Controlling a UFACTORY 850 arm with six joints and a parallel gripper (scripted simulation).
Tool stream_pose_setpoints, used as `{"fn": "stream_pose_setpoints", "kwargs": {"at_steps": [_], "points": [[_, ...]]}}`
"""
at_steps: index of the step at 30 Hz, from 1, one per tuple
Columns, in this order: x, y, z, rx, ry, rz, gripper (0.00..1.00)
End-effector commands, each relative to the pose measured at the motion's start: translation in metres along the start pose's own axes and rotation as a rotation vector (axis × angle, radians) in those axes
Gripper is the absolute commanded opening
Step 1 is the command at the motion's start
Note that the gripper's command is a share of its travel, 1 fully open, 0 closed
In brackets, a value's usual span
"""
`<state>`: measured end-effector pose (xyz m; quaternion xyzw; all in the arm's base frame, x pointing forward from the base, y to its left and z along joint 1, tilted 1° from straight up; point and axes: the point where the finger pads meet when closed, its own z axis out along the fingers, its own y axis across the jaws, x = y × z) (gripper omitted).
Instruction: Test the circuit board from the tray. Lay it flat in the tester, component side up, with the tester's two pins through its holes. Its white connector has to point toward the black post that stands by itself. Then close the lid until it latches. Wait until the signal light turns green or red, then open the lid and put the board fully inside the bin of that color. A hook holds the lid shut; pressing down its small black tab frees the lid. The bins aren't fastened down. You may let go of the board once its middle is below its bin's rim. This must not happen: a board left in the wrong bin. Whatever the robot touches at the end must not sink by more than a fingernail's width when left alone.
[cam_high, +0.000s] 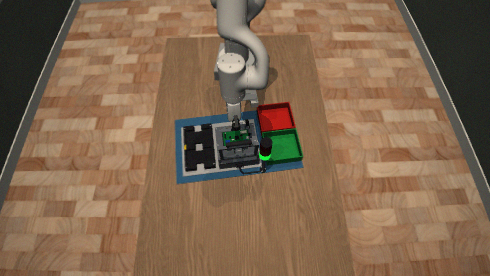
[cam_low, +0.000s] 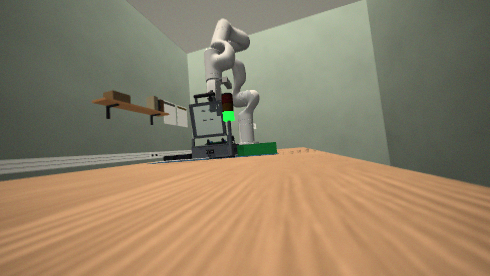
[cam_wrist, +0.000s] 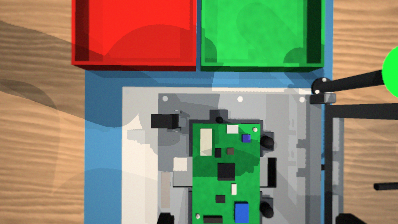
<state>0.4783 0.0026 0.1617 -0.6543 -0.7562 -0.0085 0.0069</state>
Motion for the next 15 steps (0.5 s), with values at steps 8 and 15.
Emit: {"fn": "stream_pose_setpoints", "kwargs": {"at_steps": [8,15], "points": [[0.000,0.002,0.066,-0.002,0.000,0.000,1.00],[0.000,0.002,0.083,-0.002,0.000,0.000,1.00]]}}
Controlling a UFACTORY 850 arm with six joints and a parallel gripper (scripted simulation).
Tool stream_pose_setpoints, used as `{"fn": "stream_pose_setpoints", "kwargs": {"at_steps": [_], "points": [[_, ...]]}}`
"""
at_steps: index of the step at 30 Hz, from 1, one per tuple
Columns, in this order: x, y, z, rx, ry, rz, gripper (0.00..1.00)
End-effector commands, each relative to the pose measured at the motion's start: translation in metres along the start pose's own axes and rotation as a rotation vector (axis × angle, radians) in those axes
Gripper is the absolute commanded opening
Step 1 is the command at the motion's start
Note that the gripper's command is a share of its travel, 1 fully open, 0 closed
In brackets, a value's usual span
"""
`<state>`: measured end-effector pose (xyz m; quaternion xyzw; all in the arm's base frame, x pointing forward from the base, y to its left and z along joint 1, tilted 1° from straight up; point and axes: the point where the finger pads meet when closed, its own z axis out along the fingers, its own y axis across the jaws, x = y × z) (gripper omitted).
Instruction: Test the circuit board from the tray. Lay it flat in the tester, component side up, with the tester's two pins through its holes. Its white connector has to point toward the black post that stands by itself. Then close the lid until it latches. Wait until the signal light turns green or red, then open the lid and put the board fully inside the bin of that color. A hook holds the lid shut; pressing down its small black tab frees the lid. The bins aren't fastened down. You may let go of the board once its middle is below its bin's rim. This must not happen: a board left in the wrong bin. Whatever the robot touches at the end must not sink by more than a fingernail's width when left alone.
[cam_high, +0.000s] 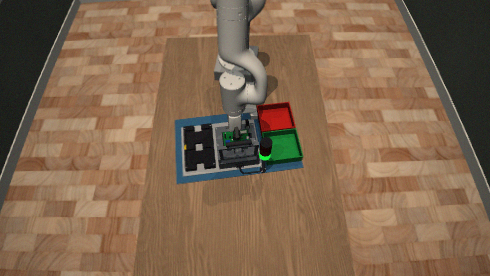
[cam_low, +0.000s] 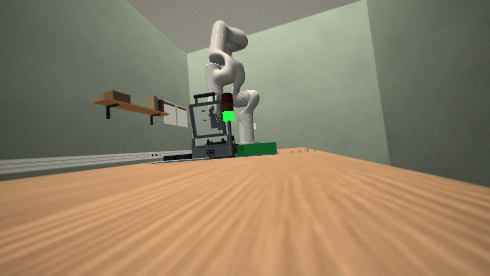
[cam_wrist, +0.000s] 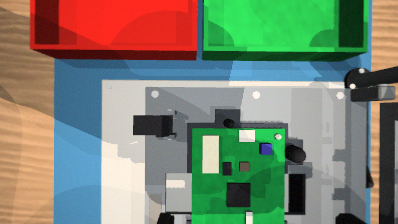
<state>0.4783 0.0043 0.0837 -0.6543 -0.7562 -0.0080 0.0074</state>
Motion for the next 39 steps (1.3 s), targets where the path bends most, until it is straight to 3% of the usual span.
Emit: {"fn": "stream_pose_setpoints", "kwargs": {"at_steps": [1,22,39], "points": [[0.000,0.002,0.008,-0.003,0.000,0.000,1.00],[0.000,0.002,0.017,-0.003,0.000,0.000,1.00],[0.000,0.003,0.061,-0.003,0.000,0.000,1.00]]}}
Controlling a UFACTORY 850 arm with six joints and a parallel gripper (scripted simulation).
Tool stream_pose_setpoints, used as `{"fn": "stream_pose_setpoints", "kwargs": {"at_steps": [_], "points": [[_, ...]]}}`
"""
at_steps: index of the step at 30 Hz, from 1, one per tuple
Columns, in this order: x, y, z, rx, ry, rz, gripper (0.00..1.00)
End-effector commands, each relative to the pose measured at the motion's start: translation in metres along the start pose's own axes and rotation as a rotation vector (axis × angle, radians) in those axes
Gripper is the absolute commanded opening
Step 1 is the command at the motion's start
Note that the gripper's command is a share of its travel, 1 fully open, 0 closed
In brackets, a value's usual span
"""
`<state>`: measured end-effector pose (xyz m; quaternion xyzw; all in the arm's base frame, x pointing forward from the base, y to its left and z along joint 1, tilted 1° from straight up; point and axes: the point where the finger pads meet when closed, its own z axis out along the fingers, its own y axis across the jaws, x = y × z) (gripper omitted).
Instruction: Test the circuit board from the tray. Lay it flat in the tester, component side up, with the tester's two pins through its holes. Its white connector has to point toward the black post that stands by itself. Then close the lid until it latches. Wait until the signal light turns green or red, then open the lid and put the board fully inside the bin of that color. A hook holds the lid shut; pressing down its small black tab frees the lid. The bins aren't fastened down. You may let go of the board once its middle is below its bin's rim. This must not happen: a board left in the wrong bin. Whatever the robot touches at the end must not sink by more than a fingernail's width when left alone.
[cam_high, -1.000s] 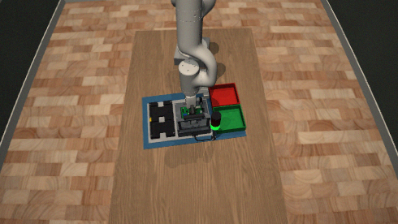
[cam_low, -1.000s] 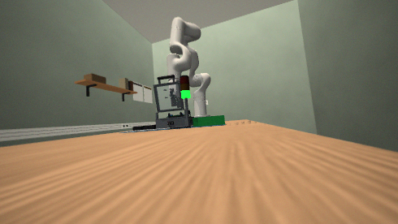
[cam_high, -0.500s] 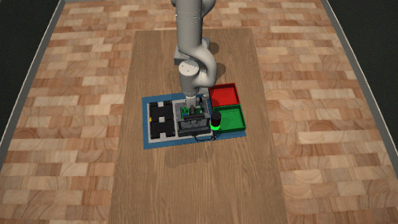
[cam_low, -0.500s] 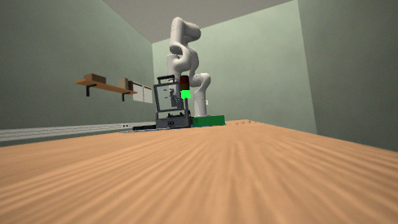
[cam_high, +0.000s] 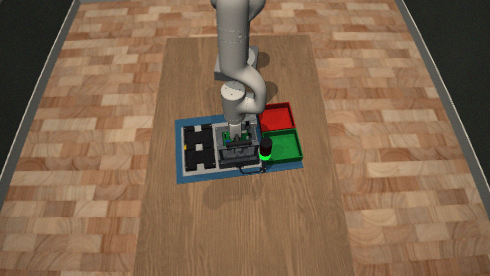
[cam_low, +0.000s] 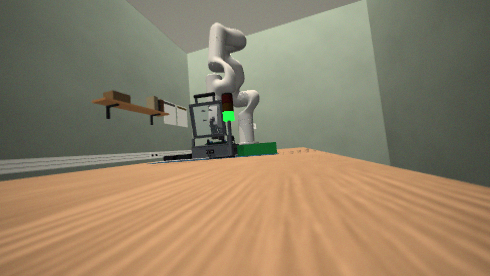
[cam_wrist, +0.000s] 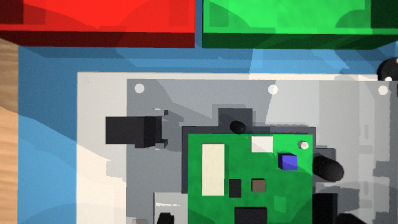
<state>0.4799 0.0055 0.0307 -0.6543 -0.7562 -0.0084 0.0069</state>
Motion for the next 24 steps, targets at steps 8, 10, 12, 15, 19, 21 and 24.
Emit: {"fn": "stream_pose_setpoints", "kwargs": {"at_steps": [8,10,12,15,19,21,24], "points": [[-0.0001,0.0013,0.0136,-0.002,0.000,0.000,1.00],[-0.0001,0.0013,0.0136,-0.002,0.000,0.000,1.00],[-0.0001,0.0013,0.0136,-0.002,0.000,0.000,1.00],[-0.0001,0.0013,0.0136,-0.002,0.000,0.000,0.95],[-0.0001,0.0013,0.0136,-0.002,0.000,0.000,0.95],[-0.0001,0.0013,0.0136,-0.002,0.000,0.000,0.95],[-0.0001,0.0013,0.0136,-0.002,0.000,0.000,0.95]]}}
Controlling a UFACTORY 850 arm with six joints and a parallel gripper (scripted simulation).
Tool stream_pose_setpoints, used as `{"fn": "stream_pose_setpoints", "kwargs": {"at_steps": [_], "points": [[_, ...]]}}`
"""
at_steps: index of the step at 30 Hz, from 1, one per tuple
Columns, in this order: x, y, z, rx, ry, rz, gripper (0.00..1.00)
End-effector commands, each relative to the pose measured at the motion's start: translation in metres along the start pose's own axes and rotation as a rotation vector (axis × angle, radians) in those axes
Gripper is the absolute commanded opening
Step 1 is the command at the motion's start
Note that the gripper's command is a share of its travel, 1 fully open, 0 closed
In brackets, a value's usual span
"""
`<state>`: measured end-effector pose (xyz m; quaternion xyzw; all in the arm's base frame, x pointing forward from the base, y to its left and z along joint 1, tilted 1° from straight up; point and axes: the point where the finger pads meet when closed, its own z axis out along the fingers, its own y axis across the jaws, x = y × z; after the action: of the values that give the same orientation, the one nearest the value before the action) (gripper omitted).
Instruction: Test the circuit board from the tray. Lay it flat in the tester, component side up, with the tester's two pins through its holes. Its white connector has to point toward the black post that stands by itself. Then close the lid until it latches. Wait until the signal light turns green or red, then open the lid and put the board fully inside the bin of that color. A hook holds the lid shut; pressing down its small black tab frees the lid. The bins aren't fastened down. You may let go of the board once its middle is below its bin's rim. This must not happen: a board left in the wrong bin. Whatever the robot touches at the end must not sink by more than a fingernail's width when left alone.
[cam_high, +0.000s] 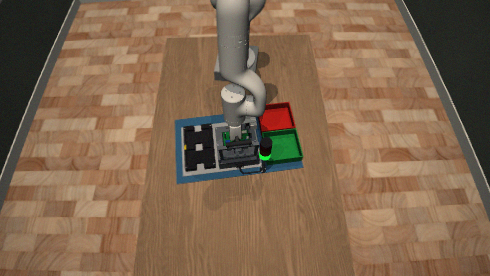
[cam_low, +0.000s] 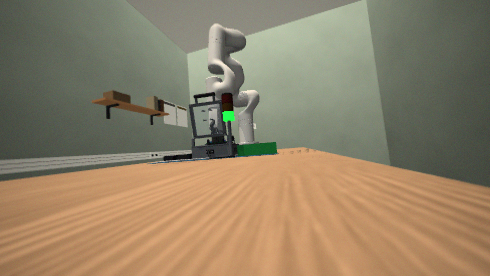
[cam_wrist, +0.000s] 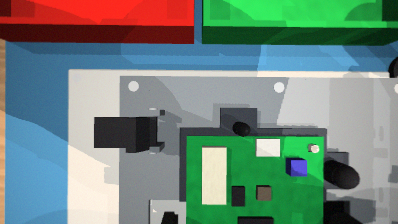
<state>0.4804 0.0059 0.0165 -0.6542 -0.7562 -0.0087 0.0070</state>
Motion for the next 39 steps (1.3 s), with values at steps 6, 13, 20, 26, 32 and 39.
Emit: {"fn": "stream_pose_setpoints", "kwargs": {"at_steps": [6,13,20,26,32,39], "points": [[-0.0001,0.0009,-0.0006,-0.002,0.000,0.000,0.89],[-0.0001,0.0009,-0.0006,-0.002,0.000,0.000,0.89],[-0.0001,0.0009,-0.0006,-0.002,0.000,0.000,0.85],[-0.0001,0.0009,-0.0006,-0.002,0.000,0.000,0.85],[-0.0001,0.0009,-0.0006,-0.002,0.000,0.000,0.82],[-0.0001,0.0009,-0.0006,-0.002,0.000,0.000,0.82]]}}
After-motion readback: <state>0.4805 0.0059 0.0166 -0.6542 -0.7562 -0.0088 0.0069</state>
